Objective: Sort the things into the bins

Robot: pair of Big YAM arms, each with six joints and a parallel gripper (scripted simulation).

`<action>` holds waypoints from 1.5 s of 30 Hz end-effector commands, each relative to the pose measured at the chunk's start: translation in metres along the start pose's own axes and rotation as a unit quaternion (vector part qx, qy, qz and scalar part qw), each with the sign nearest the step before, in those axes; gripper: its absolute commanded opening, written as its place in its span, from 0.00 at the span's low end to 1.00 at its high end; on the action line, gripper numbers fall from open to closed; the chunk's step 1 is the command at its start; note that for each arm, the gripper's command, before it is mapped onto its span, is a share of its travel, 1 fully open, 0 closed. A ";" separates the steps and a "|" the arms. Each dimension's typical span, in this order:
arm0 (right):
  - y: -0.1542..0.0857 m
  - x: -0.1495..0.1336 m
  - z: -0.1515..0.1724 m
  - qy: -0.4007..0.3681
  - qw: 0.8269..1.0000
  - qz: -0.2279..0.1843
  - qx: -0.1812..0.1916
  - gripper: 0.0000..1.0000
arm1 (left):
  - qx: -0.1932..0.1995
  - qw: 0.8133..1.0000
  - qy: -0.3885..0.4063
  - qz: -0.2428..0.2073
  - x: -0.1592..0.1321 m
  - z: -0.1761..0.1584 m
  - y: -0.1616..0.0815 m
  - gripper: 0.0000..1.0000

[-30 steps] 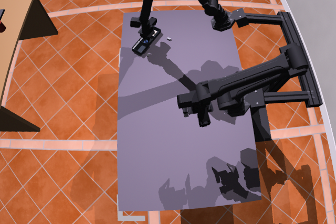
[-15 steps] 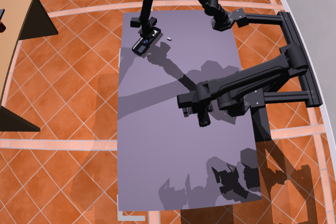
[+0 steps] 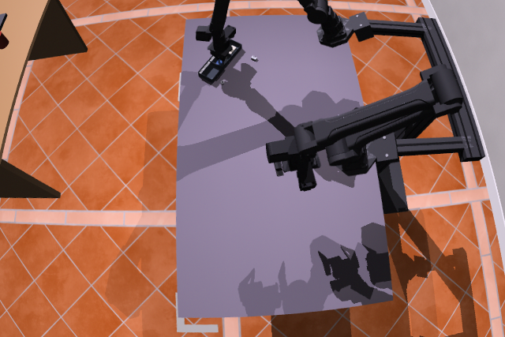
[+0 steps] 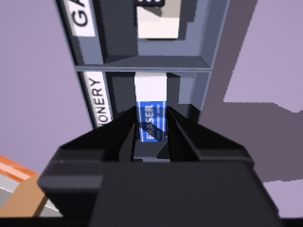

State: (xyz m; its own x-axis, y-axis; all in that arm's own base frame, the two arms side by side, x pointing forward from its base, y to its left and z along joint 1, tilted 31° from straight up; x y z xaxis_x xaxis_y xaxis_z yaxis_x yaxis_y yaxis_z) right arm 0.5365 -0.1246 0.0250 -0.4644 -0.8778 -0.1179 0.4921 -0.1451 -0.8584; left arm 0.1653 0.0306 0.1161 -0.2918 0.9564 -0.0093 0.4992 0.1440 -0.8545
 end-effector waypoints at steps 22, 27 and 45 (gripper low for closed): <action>-0.017 0.003 0.003 -0.001 1.000 0.001 0.004 0.29 | 0.005 1.000 -0.009 -0.002 0.002 0.003 0.000 1.00; -0.018 0.003 -0.002 -0.001 1.000 -0.001 -0.003 0.29 | 0.005 1.000 -0.009 -0.002 0.002 0.003 0.000 1.00; -0.031 0.002 -0.013 -0.002 1.000 -0.003 -0.016 0.29 | 0.005 1.000 -0.009 -0.002 0.002 0.003 0.000 1.00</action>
Point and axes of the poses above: on each arm, the point where the finger pads meet when closed, its own y axis out along the fingers, its own z axis across the jaws, x = y × z, the point moved 5 cm from there along -y, back along the fingers, and after that the axes turned 6 degrees about -y, right-handed, at the moved point
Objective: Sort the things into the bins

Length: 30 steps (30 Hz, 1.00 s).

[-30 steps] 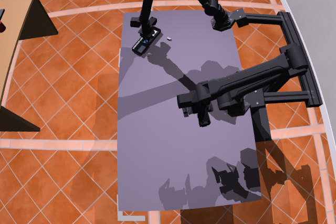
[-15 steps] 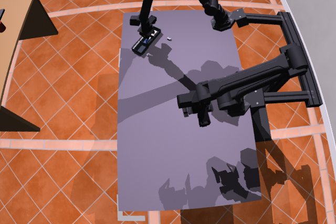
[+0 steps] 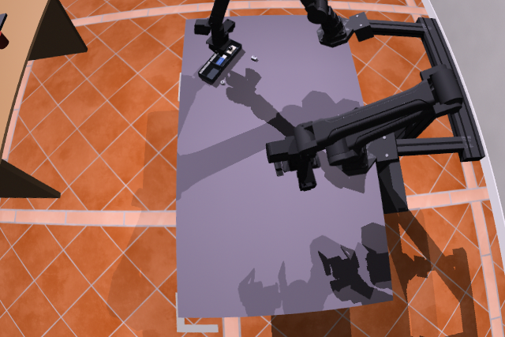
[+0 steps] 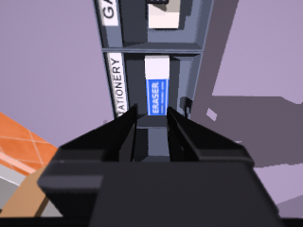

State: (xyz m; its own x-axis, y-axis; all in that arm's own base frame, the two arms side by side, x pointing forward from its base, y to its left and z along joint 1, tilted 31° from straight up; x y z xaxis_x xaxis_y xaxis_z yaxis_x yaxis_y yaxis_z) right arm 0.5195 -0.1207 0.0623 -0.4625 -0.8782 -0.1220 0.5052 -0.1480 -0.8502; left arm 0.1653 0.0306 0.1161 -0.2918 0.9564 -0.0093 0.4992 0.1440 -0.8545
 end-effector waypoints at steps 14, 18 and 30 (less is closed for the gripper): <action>-0.010 0.027 -0.035 -0.114 0.993 0.000 0.007 0.29 | 0.005 1.000 -0.009 -0.002 0.002 0.003 0.000 1.00; -0.012 0.036 -0.049 -0.140 0.990 -0.001 0.005 0.29 | 0.005 1.000 -0.009 -0.002 0.002 0.003 0.000 1.00; -0.016 0.091 -0.143 -0.300 0.954 -0.006 -0.019 0.29 | 0.005 1.000 -0.009 -0.002 0.002 0.003 0.000 1.00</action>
Point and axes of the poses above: on each arm, the point where the finger pads meet when closed, its own y axis out along the fingers, its own z axis across the jaws, x = y × z, the point moved 5 cm from there along -y, back along the fingers, and after that the axes turned 6 degrees about -y, right-handed, at the moved point
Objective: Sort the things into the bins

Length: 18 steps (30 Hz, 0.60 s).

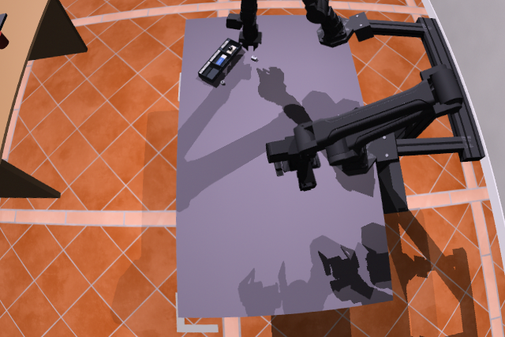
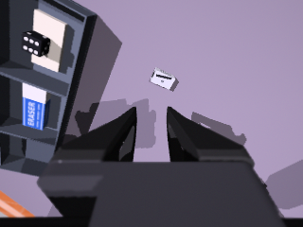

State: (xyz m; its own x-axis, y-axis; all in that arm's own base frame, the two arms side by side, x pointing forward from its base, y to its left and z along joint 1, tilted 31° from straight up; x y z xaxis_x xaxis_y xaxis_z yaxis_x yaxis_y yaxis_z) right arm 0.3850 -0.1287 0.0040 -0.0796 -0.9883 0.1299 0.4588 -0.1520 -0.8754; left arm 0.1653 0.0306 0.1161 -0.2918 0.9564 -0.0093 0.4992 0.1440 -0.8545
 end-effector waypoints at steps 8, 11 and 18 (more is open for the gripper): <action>-0.003 0.005 -0.016 -0.154 0.988 -0.003 -0.002 0.29 | 0.005 1.000 -0.009 -0.002 0.002 0.003 0.000 1.00; 0.001 0.003 -0.022 -0.191 0.982 -0.003 -0.001 0.29 | 0.005 1.000 -0.009 -0.002 0.002 0.003 0.000 1.00; -0.001 -0.004 -0.014 -0.276 0.961 -0.006 0.001 0.29 | 0.005 1.000 -0.009 -0.002 0.002 0.003 0.000 1.00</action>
Point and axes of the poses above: on each arm, the point where the finger pads meet when closed, its own y axis out along the fingers, its own z axis across the jaws, x = y × z, the point moved 5 cm from there along -y, back along the fingers, and after that the axes turned 6 degrees about -y, right-handed, at the moved point
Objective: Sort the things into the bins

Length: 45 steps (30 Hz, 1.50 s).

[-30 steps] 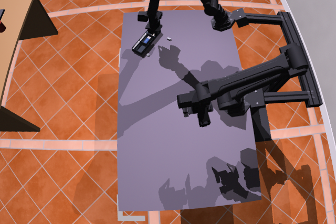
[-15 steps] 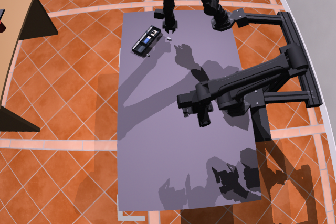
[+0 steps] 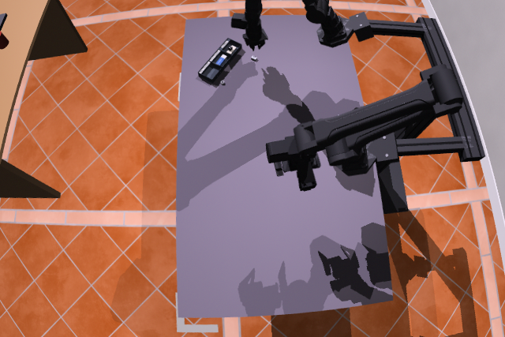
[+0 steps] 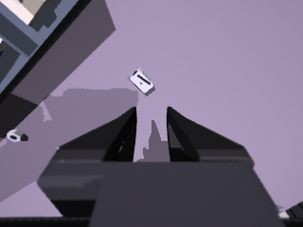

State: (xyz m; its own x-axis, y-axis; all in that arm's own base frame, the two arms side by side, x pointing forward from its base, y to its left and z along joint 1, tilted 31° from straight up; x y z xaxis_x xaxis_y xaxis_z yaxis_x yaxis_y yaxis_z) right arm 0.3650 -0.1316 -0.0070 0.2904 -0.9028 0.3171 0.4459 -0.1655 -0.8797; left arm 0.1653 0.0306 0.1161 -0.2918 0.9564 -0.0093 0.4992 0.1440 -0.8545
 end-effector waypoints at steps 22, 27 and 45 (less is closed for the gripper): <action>-0.003 0.006 0.015 -0.323 0.946 -0.014 0.024 0.29 | 0.005 1.000 -0.009 -0.002 0.002 0.003 0.000 1.00; -0.003 0.006 0.009 -0.344 0.939 -0.016 0.027 0.29 | 0.005 1.000 -0.009 -0.002 0.002 0.003 0.000 1.00; -0.002 0.002 0.006 -0.343 0.939 -0.011 0.026 0.29 | 0.005 1.000 -0.009 -0.002 0.002 0.003 0.000 1.00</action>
State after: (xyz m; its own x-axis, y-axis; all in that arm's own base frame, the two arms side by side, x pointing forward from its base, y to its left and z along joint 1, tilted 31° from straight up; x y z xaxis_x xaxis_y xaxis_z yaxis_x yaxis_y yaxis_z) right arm 0.3687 -0.1303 -0.0044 0.7494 -0.4373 0.4972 0.4870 -0.1449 -0.8613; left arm 0.1653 0.0306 0.1161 -0.2918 0.9564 -0.0093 0.4992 0.1440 -0.8545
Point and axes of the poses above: on each arm, the point where the finger pads meet when closed, its own y axis out along the fingers, its own z axis across the jaws, x = y × z, the point moved 5 cm from there along -y, back along the fingers, and after that the axes turned 6 degrees about -y, right-handed, at the moved point
